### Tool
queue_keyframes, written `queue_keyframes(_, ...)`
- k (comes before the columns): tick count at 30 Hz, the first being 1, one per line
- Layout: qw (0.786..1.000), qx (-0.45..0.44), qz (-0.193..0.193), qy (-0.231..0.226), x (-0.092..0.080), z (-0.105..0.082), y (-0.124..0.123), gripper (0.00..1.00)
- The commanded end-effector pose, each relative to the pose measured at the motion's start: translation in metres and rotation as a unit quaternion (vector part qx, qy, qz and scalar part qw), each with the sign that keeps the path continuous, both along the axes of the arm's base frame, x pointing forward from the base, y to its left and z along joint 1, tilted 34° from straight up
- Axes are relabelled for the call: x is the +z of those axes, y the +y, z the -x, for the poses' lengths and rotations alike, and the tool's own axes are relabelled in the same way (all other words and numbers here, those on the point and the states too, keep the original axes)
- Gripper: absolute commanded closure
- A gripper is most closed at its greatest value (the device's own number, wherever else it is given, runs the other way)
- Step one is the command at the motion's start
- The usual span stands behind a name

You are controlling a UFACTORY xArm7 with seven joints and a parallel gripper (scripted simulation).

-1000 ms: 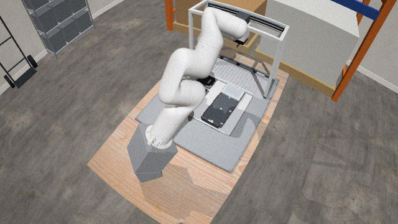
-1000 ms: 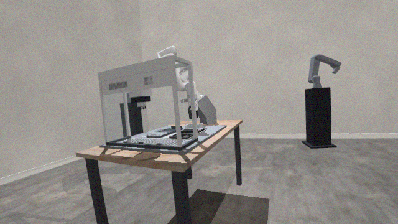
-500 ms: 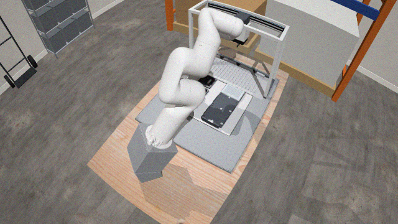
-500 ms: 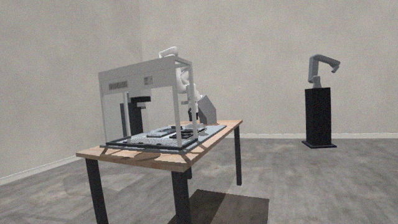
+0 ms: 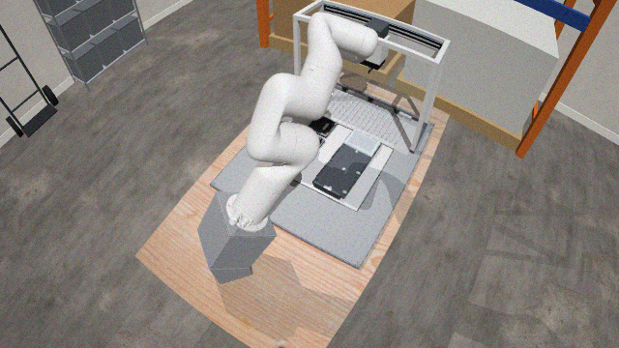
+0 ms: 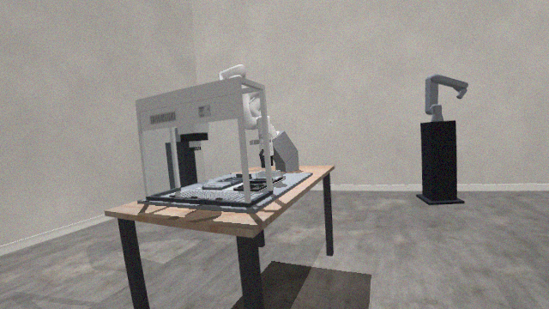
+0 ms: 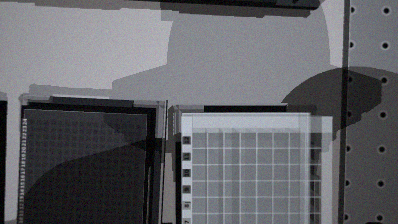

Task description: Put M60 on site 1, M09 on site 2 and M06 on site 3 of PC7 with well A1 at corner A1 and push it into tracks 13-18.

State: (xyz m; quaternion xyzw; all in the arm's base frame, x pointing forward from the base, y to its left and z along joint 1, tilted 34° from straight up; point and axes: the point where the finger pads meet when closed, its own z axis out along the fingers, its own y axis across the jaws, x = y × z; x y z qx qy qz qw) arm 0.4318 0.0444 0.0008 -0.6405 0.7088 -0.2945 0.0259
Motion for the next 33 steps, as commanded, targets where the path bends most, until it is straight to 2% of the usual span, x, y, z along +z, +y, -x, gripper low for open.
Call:
queue_keyframes(1, 1.000, 0.001, -0.001, -0.001, -0.002, -0.002, 0.000, 0.00)
queue_keyframes(33, 1.000, 0.001, -0.001, -0.001, -0.018, -0.010, -0.007, 0.00)
